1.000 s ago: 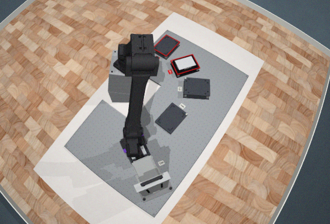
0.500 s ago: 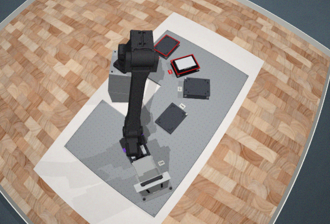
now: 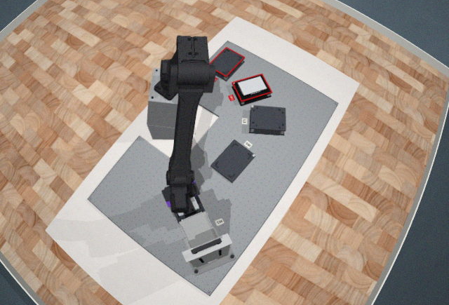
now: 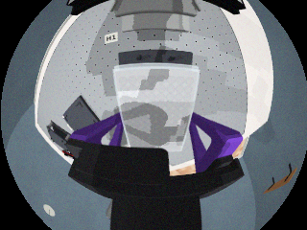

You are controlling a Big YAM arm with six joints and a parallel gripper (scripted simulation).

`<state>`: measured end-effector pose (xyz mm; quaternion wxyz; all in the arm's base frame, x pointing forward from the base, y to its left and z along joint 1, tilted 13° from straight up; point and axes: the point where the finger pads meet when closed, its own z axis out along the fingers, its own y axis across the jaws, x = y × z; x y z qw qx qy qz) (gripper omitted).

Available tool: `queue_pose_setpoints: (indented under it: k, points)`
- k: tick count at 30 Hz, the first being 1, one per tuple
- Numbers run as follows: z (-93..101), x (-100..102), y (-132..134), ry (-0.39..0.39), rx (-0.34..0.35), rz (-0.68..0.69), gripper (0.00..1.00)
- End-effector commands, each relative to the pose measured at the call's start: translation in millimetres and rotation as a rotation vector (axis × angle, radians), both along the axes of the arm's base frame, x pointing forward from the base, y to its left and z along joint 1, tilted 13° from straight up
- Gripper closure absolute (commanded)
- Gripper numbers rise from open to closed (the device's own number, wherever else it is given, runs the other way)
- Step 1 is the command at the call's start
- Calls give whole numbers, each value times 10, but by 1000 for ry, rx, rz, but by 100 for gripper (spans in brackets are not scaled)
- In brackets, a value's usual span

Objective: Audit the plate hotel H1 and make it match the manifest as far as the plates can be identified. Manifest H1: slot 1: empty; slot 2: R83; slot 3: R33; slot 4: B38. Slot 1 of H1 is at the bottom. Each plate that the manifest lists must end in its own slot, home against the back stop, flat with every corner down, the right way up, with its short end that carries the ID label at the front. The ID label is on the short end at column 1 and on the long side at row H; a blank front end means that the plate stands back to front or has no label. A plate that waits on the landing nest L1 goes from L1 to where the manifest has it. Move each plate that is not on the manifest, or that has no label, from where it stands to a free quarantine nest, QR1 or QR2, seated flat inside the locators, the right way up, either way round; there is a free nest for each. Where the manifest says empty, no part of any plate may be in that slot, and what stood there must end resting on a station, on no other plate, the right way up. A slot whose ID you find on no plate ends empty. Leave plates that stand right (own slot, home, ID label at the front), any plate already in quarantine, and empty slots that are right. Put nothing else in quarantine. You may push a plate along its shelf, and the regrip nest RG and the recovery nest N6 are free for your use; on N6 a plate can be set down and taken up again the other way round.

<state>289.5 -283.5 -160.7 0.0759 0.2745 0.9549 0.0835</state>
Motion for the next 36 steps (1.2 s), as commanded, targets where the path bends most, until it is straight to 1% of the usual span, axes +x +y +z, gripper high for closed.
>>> queue_pose_setpoints:
  k: [1,3,7,10,12,15,19,22,27,29,31,32,36]
  points:
    - [140,-7,-66,-15,-13,0,14]
    - [172,6,-112,-19,-19,-4,14]
    - [263,-49,-95,-15,-14,-5,14]
    - [355,-19,-123,-20,-20,1,14]
    - [395,-59,-105,-16,-15,-1,14]
    - [418,-71,-102,-15,-14,-1,14]
    - [522,-103,-123,-15,-14,-5,14]
    - [617,-69,-150,-20,-21,2,14]
    - [752,-112,-191,-21,-23,-5,14]
    - [811,-112,-211,-23,-25,-5,14]
    - [811,-112,-211,-23,-25,-5,14]
    - [844,-39,-160,-25,-27,19,14]
    - [978,-93,-289,-31,-37,-5,14]
